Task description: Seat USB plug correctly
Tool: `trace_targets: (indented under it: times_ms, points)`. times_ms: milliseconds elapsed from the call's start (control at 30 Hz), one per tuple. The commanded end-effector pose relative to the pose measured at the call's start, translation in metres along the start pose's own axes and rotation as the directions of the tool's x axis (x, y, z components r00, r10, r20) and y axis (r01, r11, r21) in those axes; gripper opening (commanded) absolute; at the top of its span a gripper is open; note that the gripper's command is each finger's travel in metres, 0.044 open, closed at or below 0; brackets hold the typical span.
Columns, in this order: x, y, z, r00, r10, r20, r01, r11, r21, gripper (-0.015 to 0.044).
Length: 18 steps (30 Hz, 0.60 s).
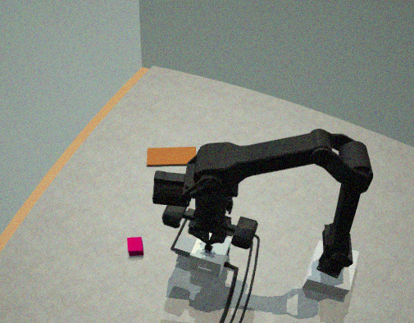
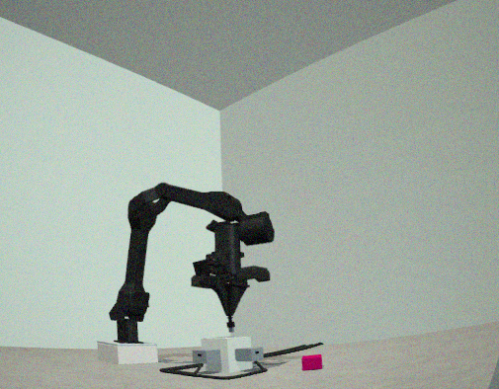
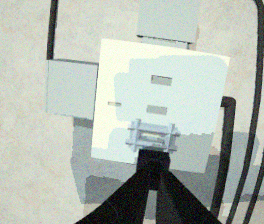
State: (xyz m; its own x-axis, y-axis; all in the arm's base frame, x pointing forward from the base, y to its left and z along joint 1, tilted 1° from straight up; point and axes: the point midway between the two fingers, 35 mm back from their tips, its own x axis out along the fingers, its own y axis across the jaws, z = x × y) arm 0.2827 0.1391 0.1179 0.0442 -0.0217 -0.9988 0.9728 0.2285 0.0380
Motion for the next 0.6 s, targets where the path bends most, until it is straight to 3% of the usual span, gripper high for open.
trace_targets:
  times_ms: [0, 567]
  points:
    - [0.0010, 0.0001, 0.0007, 1.000, 0.001, 0.007, -0.001, 1.000, 0.003, 0.0000]
    - [0.0031, 0.0002, 0.0015, 1.000, 0.001, 0.015, -0.001, 1.000, 0.007, 0.0000]
